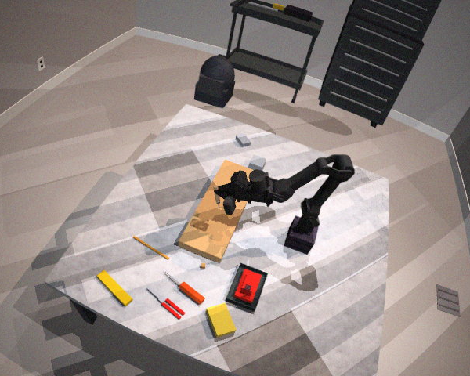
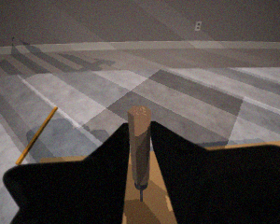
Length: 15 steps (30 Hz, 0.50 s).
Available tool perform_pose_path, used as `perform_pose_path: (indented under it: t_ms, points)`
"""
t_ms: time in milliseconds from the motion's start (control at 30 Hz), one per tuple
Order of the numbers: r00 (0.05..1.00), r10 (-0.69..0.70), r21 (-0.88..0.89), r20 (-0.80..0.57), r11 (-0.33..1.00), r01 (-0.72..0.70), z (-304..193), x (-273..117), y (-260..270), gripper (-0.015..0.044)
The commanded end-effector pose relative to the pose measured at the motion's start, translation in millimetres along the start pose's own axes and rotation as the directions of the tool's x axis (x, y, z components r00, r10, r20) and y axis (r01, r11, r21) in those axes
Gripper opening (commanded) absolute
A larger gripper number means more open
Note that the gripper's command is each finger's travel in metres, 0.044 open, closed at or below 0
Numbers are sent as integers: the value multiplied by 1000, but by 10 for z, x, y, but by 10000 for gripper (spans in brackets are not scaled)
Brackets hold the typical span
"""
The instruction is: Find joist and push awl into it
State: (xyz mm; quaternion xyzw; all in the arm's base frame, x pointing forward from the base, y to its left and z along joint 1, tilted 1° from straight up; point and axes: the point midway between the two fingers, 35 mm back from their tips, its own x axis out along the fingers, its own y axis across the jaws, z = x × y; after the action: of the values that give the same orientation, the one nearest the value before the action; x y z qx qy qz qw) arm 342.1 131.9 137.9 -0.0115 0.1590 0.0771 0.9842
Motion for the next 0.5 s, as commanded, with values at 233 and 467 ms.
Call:
perform_pose_path:
  t_ms: [233, 467]
  points:
    - [1000, -3, 8, 8, 1000, 3, -36, 25, -1, 0]
    - [1000, -3, 8, 8, 1000, 3, -73, 41, 0, 0]
